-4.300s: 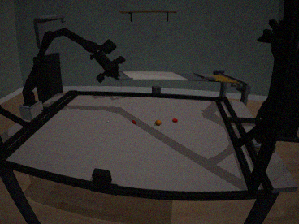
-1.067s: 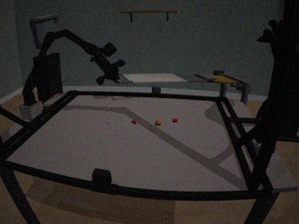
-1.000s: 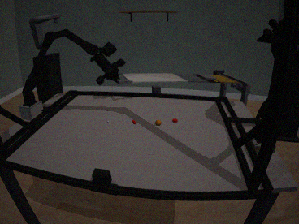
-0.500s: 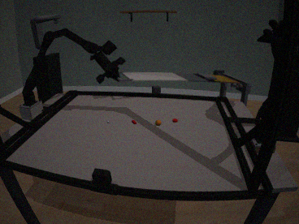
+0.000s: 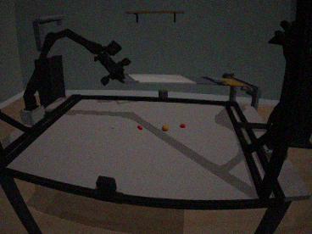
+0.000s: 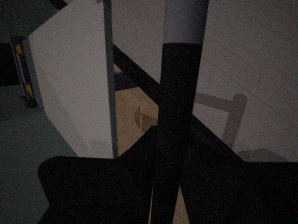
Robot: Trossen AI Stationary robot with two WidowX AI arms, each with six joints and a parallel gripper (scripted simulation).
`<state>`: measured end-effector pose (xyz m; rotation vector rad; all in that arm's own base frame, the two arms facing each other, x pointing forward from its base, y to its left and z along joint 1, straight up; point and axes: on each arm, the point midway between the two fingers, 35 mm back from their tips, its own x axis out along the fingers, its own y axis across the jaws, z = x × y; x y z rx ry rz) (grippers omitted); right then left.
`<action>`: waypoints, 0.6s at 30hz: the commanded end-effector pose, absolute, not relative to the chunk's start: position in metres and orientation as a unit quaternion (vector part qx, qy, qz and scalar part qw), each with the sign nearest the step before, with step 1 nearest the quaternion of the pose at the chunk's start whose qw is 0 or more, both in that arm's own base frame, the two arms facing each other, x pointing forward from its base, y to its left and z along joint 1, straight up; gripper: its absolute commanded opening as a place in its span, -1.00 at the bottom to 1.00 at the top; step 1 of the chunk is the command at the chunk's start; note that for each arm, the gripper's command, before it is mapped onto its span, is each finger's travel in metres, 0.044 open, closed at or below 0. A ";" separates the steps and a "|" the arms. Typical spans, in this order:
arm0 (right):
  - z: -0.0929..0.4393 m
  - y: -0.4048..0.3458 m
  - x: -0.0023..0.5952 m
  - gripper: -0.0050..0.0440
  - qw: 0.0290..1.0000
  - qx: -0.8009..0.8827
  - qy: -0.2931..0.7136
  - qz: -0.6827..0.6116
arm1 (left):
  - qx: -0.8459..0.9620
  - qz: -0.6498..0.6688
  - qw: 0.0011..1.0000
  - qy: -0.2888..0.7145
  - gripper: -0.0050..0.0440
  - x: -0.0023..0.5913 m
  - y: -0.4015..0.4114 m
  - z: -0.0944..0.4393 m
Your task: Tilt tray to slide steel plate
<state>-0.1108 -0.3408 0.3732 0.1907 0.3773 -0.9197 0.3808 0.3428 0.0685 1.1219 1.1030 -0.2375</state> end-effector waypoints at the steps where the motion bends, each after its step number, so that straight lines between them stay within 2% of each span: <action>1: 0.373 -0.341 -0.111 1.00 0.875 0.091 0.180 -0.440 | 0.514 -0.091 0.701 0.486 -0.80 0.383 0.345 0.092; 18: 0.373 -0.341 -0.111 1.00 0.875 0.091 0.180 -0.440 | 0.517 -0.086 0.702 0.482 -0.80 0.384 0.346 0.104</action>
